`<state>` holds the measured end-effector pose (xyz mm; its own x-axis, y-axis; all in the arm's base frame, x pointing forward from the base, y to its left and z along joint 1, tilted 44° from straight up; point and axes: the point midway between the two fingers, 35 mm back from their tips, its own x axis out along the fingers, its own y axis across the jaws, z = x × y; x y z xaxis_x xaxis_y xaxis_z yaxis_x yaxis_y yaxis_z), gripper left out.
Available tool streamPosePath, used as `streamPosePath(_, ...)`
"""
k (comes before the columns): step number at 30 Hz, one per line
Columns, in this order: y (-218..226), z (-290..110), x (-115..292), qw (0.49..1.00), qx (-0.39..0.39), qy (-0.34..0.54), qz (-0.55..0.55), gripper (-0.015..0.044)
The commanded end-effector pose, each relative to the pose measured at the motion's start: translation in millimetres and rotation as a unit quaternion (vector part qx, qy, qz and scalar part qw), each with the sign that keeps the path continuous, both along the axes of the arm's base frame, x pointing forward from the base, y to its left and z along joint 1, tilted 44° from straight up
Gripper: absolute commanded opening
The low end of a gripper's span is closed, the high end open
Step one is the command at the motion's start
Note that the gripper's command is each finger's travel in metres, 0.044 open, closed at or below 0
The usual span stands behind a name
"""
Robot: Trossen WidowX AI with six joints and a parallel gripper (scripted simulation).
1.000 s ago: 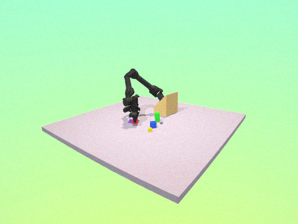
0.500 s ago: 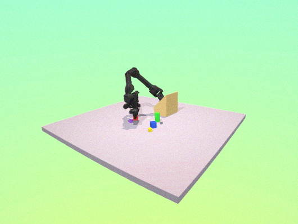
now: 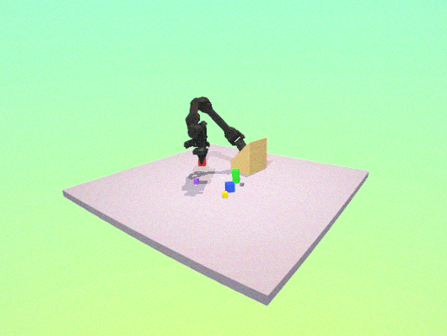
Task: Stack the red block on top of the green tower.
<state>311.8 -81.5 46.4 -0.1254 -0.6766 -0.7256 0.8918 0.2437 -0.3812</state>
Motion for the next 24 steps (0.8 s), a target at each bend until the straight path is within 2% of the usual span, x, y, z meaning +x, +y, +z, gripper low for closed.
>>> streamPosePath(1,4,6,1,1.0,0.002,-0.003,-0.004,0.0)
streamPosePath(7,8,2,0,1.0,0.003,-0.003,-0.004,0.0)
streamPosePath(24,89,-52,-59,1.0,0.019,-0.003,0.0,0.0)
